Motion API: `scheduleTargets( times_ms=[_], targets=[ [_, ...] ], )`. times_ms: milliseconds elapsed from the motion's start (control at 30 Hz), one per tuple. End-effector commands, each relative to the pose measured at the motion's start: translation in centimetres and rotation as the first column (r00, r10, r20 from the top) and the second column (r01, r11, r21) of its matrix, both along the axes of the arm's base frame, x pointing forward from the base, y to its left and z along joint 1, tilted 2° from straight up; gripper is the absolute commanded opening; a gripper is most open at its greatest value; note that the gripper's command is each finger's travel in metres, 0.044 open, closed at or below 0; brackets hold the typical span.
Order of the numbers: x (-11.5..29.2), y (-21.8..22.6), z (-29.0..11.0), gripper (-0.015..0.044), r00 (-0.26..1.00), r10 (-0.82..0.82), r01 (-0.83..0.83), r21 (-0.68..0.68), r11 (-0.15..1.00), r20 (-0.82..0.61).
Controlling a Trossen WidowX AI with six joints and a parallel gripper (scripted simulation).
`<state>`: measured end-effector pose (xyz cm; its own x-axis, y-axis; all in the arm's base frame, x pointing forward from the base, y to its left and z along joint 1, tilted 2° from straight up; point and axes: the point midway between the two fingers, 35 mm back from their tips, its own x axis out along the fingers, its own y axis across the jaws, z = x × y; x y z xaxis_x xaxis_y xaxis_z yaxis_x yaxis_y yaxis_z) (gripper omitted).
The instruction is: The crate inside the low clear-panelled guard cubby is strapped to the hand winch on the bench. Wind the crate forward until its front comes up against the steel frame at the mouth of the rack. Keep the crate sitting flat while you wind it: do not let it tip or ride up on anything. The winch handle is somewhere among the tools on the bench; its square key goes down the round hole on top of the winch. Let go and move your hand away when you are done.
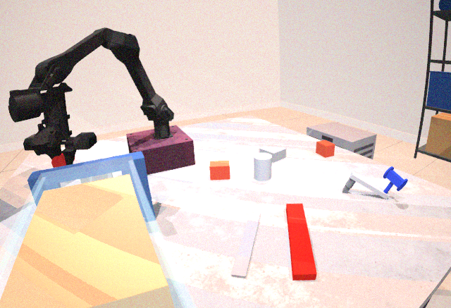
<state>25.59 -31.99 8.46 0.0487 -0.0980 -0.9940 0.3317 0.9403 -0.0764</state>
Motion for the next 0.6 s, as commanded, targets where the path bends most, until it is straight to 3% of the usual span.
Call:
scheduleTargets(
  times_ms=[0, 567],
  targets=[
    [1.57, 2.41, -0.18, 0.0000, 0.999, 0.047, -0.047, 0.054, 0.997, 0.015],
    [1.66, 2.59, -0.19, 0.0000, 0.999, 0.047, -0.047, 0.054, 0.997, 0.015]
  ],
)
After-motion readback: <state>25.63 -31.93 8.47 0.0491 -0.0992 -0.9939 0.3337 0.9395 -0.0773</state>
